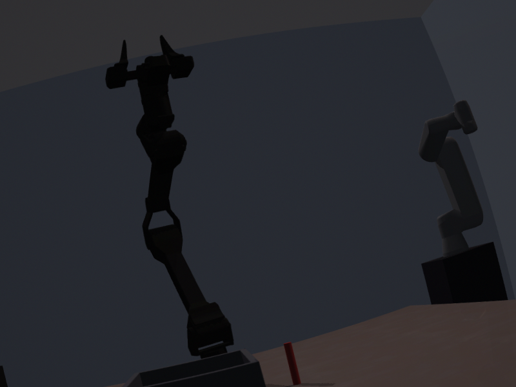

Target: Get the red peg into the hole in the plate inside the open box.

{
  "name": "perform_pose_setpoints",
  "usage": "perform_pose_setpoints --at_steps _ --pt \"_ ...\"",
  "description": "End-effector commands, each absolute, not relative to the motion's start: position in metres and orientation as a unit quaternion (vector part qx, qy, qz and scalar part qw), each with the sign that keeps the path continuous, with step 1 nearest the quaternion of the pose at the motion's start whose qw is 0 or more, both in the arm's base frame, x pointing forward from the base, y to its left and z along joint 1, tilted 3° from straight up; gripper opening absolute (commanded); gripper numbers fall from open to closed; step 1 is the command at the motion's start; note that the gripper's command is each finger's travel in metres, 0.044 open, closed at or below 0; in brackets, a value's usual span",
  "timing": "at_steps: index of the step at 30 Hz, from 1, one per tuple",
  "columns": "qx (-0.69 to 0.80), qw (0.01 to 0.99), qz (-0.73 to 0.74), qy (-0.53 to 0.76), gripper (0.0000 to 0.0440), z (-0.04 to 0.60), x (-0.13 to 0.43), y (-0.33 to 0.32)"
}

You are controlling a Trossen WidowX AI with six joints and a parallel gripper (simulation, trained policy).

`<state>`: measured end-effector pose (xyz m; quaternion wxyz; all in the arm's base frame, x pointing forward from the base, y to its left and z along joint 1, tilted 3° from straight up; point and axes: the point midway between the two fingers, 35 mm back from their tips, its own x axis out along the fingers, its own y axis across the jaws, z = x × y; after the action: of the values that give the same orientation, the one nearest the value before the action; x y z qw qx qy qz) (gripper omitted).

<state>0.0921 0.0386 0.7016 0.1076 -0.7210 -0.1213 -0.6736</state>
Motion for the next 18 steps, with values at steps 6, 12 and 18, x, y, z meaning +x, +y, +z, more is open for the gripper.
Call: perform_pose_setpoints --at_steps 6,12,18 --pt "-0.783 0.054 -0.611 -0.105 0.0440 0.688 0.135 0.058" --pt "-0.835 -0.006 -0.542 -0.100 0.0440 0.666 0.176 0.079" --pt "-0.873 -0.073 -0.471 -0.103 0.0440 0.638 0.212 0.100"
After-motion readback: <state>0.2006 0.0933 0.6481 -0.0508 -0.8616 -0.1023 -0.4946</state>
